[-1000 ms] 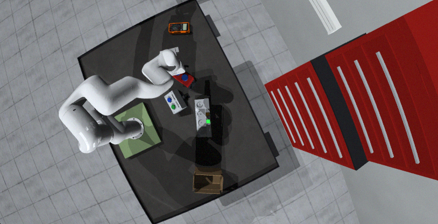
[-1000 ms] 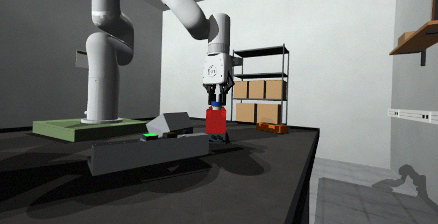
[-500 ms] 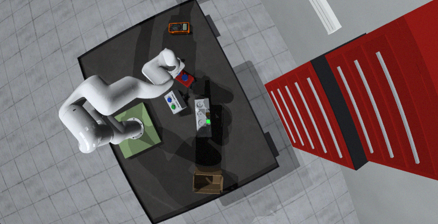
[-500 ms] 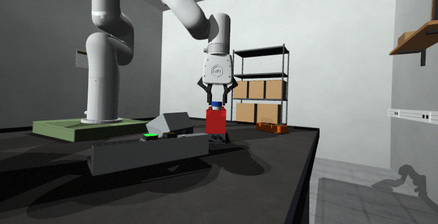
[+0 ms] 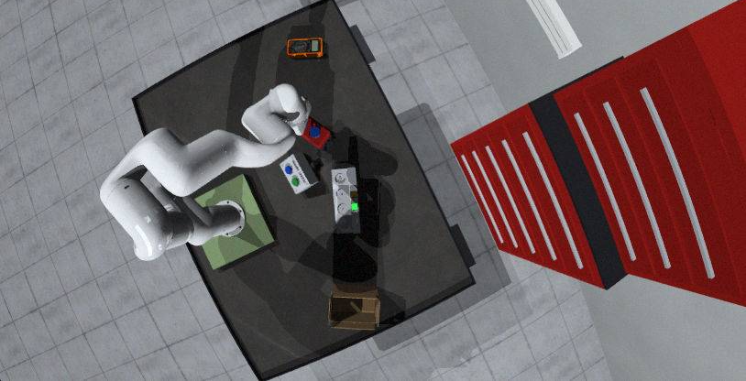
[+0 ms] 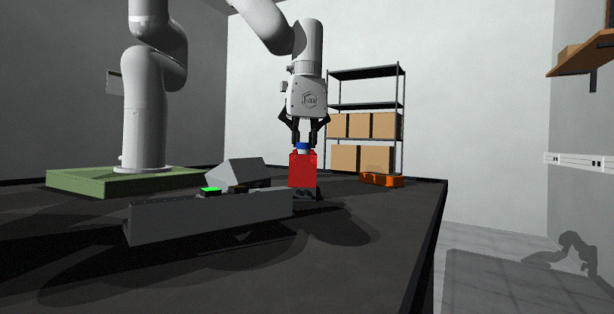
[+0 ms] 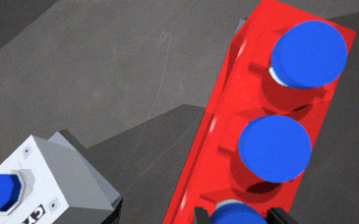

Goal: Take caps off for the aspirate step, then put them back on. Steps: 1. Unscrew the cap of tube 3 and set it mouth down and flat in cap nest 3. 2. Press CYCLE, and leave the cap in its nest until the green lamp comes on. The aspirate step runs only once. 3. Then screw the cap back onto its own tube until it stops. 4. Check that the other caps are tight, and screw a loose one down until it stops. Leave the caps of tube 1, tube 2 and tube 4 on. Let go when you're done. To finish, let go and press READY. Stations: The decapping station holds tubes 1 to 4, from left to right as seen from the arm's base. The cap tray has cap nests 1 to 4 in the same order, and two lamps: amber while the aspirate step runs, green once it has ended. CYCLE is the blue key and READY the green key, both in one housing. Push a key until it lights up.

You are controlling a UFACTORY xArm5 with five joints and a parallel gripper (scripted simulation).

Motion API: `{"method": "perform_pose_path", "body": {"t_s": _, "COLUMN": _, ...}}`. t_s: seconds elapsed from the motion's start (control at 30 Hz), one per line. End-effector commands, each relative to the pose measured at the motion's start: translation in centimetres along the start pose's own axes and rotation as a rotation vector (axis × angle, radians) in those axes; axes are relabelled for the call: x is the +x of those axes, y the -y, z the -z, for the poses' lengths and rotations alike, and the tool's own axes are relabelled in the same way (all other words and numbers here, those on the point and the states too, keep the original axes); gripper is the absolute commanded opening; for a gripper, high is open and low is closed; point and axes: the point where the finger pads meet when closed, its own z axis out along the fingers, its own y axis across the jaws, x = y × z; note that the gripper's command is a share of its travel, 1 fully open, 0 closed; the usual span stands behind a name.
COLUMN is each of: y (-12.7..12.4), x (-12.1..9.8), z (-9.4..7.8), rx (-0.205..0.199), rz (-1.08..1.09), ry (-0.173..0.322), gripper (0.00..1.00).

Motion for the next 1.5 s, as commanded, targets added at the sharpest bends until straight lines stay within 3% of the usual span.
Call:
{"method": "perform_pose_path", "body": {"t_s": 0.0, "y": -0.1, "x": -0.05, "z": 0.11, "rx": 0.0, "rz": 0.007, "ry": 0.008, "gripper": 0.0}}
{"method": "perform_pose_path", "body": {"t_s": 0.37, "y": -0.1, "x": -0.05, "z": 0.11, "rx": 0.0, "rz": 0.007, "ry": 0.008, "gripper": 0.0}}
{"method": "perform_pose_path", "body": {"t_s": 0.9, "y": -0.1, "x": -0.05, "z": 0.05, "rx": -0.003, "rz": -0.693, "ry": 0.008, "gripper": 0.0}}
{"method": "perform_pose_path", "body": {"t_s": 1.13, "y": -0.1, "x": -0.05, "z": 0.05, "rx": -0.003, "rz": -0.713, "ry": 0.008, "gripper": 0.0}}
{"method": "perform_pose_path", "body": {"t_s": 1.17, "y": -0.1, "x": -0.05, "z": 0.05, "rx": -0.003, "rz": -0.713, "ry": 0.008, "gripper": 0.46}}
{"method": "perform_pose_path", "body": {"t_s": 1.47, "y": -0.1, "x": -0.05, "z": 0.05, "rx": -0.003, "rz": -0.713, "ry": 0.008, "gripper": 0.46}}
